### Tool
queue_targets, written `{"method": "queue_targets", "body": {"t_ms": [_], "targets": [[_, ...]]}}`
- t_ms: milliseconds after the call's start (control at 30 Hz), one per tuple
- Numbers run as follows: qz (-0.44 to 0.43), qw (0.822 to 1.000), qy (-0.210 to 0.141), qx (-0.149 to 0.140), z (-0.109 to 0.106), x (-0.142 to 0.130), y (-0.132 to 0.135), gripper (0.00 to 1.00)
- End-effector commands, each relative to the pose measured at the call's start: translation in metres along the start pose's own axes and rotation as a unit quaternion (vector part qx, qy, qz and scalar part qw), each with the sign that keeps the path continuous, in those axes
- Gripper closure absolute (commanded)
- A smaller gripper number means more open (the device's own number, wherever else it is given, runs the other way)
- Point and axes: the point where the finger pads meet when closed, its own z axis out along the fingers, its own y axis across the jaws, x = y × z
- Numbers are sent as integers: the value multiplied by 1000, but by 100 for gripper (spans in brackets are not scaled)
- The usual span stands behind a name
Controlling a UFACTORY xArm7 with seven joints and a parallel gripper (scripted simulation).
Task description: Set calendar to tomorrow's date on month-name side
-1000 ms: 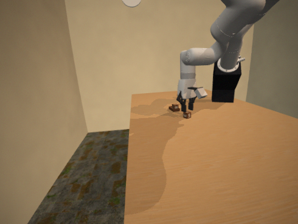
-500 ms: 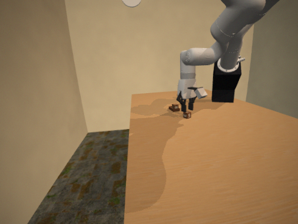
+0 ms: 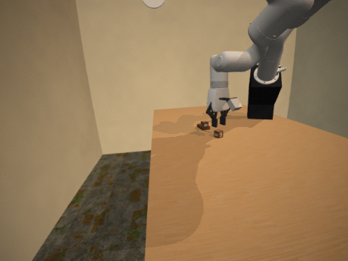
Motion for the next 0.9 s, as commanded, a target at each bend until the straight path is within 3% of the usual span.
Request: {"method": "queue_targets", "body": {"t_ms": [0, 200, 467, 633, 767, 867], "targets": [[1, 1000, -3, 0, -17, 0, 0, 51], [1, 1000, -3, 0, -31, 0, 0, 51], [1, 1000, -9, 3, -31, 0, -1, 51], [3, 997, -76, 18, -27, 0, -5, 51], [1, 990, -138, 7, -30, 2, -2, 51], [1, 988, -155, 0, -31, 5, 0, 51]]}}
